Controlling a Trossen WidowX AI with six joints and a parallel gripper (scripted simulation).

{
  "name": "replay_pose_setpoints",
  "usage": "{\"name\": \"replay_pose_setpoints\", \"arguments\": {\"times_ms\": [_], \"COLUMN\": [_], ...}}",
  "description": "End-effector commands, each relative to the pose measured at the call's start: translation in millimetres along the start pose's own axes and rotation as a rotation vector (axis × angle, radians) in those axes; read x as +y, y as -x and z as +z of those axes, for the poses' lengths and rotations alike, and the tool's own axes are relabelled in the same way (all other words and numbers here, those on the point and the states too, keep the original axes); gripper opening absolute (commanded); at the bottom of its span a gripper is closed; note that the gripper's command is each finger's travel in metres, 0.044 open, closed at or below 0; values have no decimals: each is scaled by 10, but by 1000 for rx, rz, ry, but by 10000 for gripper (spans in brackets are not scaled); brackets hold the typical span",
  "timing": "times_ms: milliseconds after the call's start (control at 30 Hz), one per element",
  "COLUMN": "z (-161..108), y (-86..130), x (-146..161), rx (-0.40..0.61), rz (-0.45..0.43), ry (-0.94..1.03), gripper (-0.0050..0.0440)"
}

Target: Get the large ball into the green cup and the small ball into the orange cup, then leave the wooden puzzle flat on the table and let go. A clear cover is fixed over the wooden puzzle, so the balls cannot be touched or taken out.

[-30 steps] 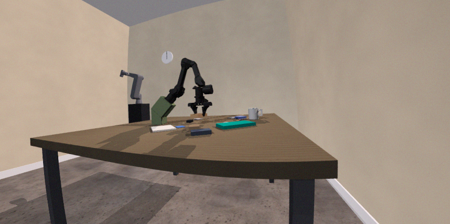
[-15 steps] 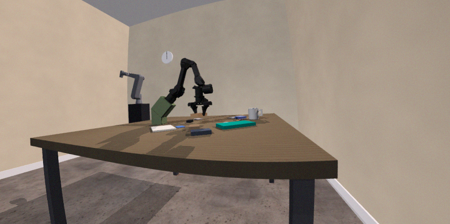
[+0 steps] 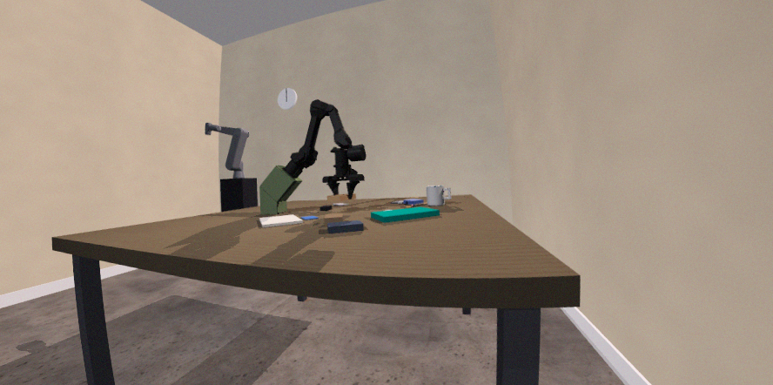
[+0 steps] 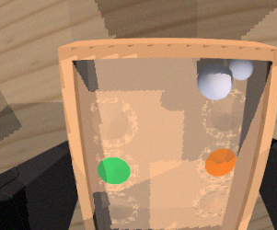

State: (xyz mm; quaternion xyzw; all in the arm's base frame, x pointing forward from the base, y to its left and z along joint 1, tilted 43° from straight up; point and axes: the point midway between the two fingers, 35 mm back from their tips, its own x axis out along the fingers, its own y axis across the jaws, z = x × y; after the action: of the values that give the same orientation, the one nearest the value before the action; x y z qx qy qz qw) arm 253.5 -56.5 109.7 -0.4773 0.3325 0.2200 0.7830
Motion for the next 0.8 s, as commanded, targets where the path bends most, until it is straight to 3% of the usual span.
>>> {"name": "replay_pose_setpoints", "arguments": {"times_ms": [0, 300, 767], "z": [5, 16, 5], "y": [-4, -10, -4], "x": [1, 1, 1], "rx": [2, 44, 2], "rz": [0, 0, 0], "ry": [-2, -2, -2], "gripper": [0, 0, 0]}}
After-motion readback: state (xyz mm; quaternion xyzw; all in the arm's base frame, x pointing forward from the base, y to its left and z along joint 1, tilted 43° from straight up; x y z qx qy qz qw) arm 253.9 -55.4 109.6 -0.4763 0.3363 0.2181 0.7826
